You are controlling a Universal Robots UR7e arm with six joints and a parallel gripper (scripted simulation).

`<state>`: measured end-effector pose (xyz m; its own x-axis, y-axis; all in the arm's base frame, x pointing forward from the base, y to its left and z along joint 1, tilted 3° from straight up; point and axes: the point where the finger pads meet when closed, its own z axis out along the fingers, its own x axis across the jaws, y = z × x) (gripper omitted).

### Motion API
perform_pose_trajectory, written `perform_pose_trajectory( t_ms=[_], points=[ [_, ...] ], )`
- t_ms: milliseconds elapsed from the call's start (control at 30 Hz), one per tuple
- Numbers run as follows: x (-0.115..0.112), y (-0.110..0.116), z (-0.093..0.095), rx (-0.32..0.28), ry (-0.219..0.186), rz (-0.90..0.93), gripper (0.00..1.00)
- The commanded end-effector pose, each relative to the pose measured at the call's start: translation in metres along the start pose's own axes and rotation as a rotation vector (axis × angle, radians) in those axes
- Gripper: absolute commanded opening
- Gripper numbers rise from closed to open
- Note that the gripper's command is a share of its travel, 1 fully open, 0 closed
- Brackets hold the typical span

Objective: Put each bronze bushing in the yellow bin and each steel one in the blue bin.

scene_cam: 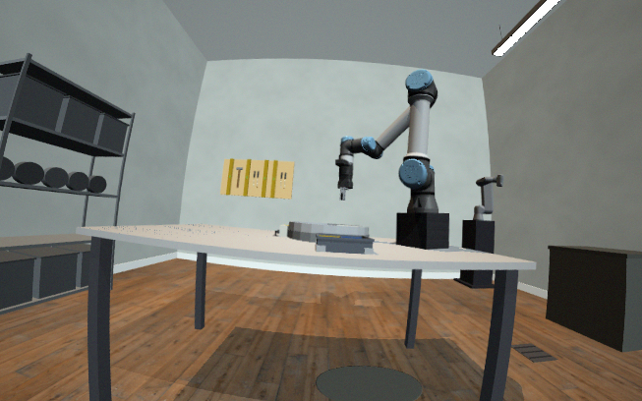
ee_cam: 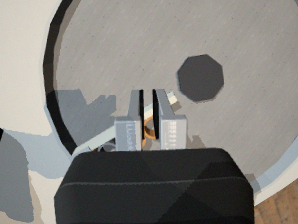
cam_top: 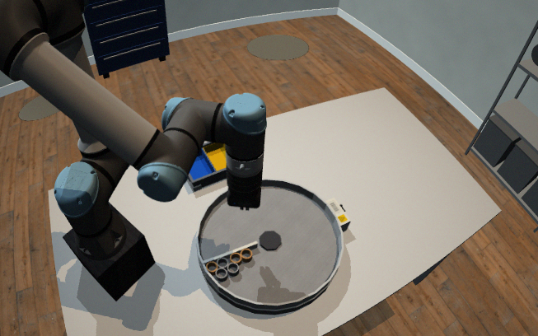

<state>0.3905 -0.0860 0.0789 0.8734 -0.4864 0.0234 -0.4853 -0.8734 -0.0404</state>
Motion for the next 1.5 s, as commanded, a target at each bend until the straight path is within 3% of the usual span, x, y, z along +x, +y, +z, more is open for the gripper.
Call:
perform_pose_trajectory(
  t_ms=[0,167,267,467,800,833,1467],
  points=[
    [0.009,0.024,0.030,0.001,0.003,-0.001,0.27],
    [0.011,0.031,0.039,0.000,0.003,-0.001,0.27],
    [0.017,0.052,0.064,0.000,0.003,-0.001,0.27],
    [0.021,0.066,0.081,-0.001,0.003,0.000,0.27],
    [0.021,0.066,0.081,-0.001,0.003,0.000,0.27],
    [0.020,0.065,0.079,-0.001,0.002,0.000,0.42],
    [0.020,0.065,0.079,-0.001,0.002,0.000,0.42]
  ],
)
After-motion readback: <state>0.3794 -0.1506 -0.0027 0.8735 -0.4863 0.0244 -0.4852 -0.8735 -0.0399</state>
